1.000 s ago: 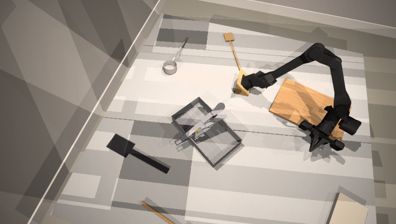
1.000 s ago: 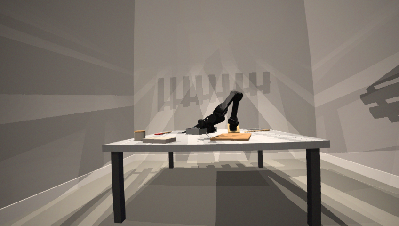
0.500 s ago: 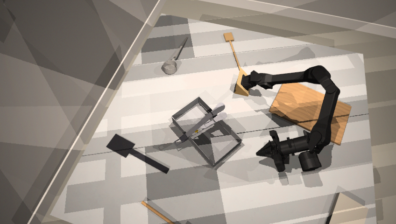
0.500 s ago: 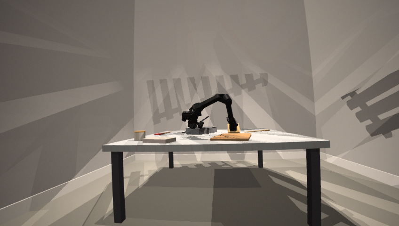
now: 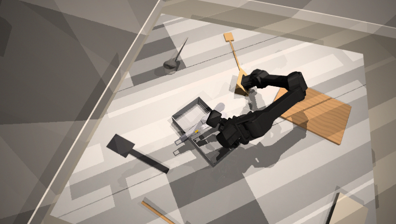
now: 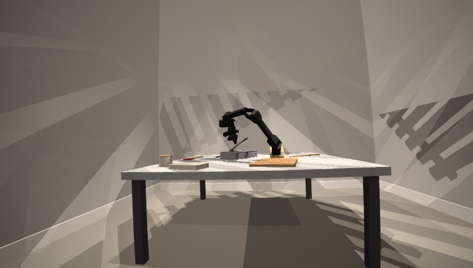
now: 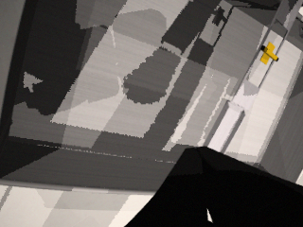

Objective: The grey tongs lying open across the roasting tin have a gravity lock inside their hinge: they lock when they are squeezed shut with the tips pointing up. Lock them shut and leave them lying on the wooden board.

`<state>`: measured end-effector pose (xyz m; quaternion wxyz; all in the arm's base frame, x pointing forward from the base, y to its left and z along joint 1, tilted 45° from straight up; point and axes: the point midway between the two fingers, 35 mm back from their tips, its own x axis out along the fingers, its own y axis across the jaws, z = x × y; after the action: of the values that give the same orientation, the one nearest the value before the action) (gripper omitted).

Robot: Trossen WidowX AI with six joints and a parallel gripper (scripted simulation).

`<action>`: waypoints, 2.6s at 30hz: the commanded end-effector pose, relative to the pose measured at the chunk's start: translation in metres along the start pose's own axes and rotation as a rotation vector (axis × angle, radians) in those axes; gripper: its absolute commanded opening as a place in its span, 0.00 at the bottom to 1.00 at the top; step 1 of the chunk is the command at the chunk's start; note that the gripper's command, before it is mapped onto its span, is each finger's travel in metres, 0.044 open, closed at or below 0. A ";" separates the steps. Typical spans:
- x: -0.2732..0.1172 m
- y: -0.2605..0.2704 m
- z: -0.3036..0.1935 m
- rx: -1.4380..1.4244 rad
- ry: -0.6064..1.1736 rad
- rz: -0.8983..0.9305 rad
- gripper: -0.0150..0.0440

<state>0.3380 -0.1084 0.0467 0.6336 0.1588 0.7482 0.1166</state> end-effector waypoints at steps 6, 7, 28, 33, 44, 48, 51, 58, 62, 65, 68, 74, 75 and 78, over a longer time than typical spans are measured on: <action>-0.006 -0.061 -0.019 0.587 -0.003 0.409 0.00; -0.006 -0.061 -0.019 0.587 -0.003 0.409 0.00; 0.008 -0.056 -0.016 0.587 -0.003 0.409 0.00; 0.015 -0.053 -0.015 0.587 -0.003 0.409 0.00; 0.031 -0.046 -0.013 0.586 -0.003 0.410 0.00; 0.037 -0.043 -0.013 0.586 -0.003 0.410 0.00; 0.042 -0.041 -0.012 0.586 -0.003 0.411 0.00; 0.049 -0.038 -0.012 0.586 -0.003 0.411 0.00; 0.049 -0.039 -0.013 0.586 -0.003 0.411 0.00; 0.050 -0.041 -0.014 0.586 -0.003 0.411 0.00; 0.052 -0.045 -0.016 0.587 -0.004 0.410 0.00; 0.055 -0.054 -0.021 0.587 -0.004 0.408 0.00; 0.056 -0.055 -0.022 0.587 -0.004 0.408 0.00; 0.057 -0.059 -0.024 0.588 -0.005 0.407 0.00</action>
<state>0.3047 -0.1388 -0.0191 0.5285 0.4824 0.6982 0.0195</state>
